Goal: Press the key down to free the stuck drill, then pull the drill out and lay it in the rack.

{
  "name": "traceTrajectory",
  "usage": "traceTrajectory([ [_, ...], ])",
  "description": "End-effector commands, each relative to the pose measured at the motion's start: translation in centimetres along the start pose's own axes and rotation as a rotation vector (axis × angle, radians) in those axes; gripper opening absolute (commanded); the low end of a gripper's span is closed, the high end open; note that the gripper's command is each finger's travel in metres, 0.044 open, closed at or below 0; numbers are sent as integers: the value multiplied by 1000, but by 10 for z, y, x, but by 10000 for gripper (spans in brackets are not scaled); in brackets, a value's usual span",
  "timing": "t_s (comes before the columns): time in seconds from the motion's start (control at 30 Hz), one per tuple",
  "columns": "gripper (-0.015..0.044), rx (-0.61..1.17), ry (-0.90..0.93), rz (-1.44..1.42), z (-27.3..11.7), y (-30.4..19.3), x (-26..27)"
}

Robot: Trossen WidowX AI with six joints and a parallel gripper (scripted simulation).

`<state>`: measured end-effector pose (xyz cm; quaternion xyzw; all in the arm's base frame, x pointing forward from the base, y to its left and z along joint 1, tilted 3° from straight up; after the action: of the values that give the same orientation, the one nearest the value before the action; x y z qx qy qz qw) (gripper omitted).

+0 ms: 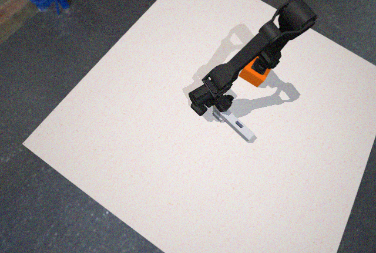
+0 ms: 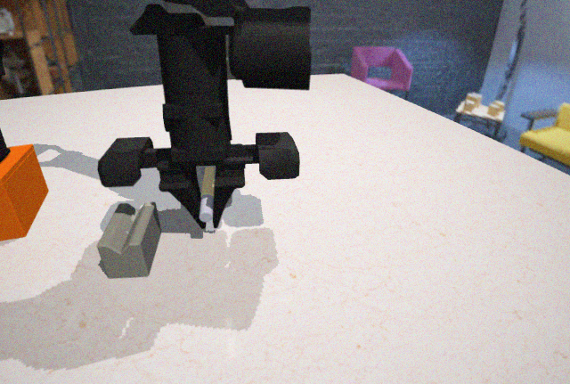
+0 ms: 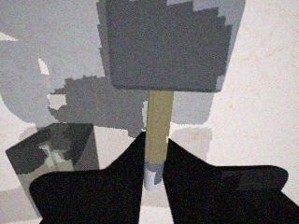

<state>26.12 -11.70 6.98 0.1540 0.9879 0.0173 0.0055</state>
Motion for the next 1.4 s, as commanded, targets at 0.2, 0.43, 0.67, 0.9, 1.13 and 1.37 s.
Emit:
traceTrajectory([
  [0.2, 0, -2, -2, 8, -2, -1, 1],
  [0.43, 0, -2, -2, 8, -4, -1, 1],
  [0.67, 0, -2, -2, 8, -3, -5, 1],
  [0.9, 0, -1, -2, 8, -2, -13, 0],
  [1.13, 0, 0, -2, 8, -3, -24, -2],
  [1.37, 0, 1, -2, 8, -3, -34, -4],
])
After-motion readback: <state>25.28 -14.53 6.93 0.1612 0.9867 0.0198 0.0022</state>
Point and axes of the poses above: the point midway between the two fingers, 35 mm back from their tips, its own z axis out along the fingers, its own x axis across the jaws, y = z × x, the point moved 10 cm from there along -z, back along the fingers, and after that the axes turned 5 degrees about z, right-handed, at the moved point
